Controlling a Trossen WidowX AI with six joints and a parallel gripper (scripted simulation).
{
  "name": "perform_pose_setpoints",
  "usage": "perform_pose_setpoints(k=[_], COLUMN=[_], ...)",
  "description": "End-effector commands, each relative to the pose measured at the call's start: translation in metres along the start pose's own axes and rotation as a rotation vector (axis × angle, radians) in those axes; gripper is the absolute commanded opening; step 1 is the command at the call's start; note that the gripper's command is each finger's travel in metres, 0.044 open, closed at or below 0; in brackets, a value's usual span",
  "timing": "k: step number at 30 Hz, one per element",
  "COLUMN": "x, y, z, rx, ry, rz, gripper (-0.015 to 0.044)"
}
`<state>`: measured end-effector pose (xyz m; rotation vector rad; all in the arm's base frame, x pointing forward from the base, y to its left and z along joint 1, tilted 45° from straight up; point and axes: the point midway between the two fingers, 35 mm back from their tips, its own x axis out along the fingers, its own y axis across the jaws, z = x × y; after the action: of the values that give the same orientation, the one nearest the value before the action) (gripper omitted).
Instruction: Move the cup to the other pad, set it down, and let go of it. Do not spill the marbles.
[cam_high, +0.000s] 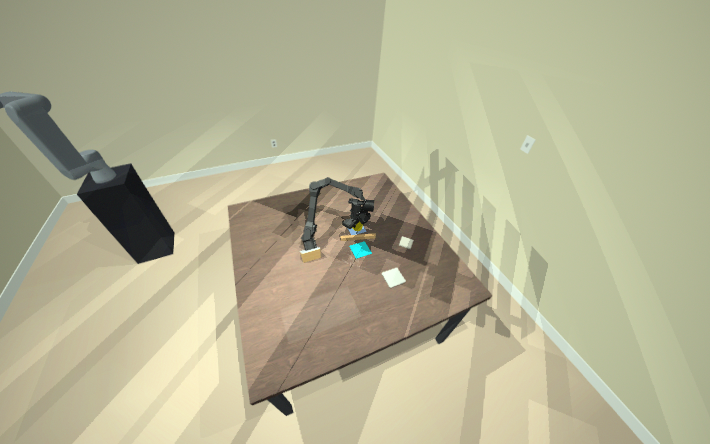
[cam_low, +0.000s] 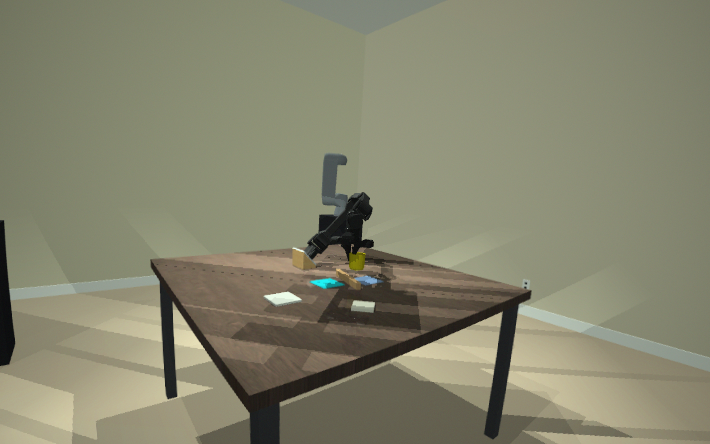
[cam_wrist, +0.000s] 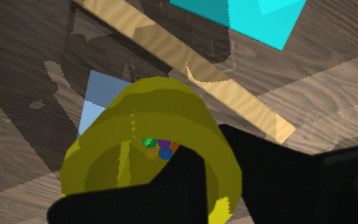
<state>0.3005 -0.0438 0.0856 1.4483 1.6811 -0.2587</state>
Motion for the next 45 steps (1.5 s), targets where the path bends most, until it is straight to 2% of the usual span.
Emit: perform_pose_setpoints(k=[1,39,45], x=[0.0,-0.005,-0.003], y=[-0.009,-0.092,-0.095], z=[0.009,0.094,0.096], rx=[0.002,0.001,0.001], ry=[-0.002,-0.008,-0.008], rz=[-0.003,-0.007,-0.007], gripper=[0.0,0.0,0.0])
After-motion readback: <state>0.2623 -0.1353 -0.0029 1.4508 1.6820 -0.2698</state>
